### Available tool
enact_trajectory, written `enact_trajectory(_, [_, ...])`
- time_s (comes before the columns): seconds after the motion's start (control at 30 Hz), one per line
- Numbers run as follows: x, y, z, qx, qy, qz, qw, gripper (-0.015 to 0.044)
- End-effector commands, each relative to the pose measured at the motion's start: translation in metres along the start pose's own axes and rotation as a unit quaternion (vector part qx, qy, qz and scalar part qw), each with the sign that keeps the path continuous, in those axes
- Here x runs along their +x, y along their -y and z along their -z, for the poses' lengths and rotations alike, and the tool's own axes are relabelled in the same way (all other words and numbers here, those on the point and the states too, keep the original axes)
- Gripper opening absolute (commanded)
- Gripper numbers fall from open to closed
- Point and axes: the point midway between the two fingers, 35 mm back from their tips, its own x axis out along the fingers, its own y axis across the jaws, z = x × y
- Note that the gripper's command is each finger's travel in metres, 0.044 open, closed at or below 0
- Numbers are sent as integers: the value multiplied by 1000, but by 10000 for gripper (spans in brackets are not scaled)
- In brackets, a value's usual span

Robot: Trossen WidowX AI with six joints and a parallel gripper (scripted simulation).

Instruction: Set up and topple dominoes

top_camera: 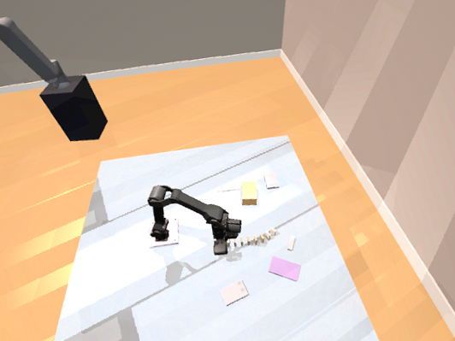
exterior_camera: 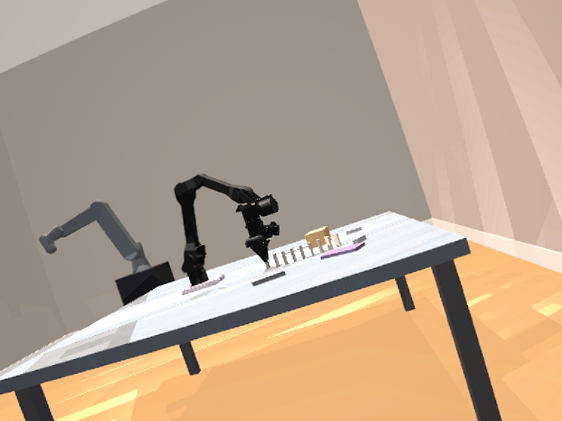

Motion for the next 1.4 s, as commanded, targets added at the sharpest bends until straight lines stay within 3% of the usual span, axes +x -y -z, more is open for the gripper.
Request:
enact_trajectory(0.0, [2,-1,1,2,-2,-3,1000,107])
enact_trajectory(0.1, [2,-1,1,2,-2,-3,1000,107])
enact_trajectory(0.53, [2,-1,1,2,-2,-3,1000,440])
enact_trajectory(0.67, [-7,0,-1,2,-2,-3,1000,440])
enact_trajectory(0.97, [-127,1,0,0,-1,-1,1000,440])
enact_trajectory(1.13, [-129,0,0,0,-1,-1,1000,440])
enact_trajectory(1.2, [-127,1,1,-29,-1,-1,1000,387])
enact_trajectory(1.37, [-110,1,11,-250,-2,-2,968,256])
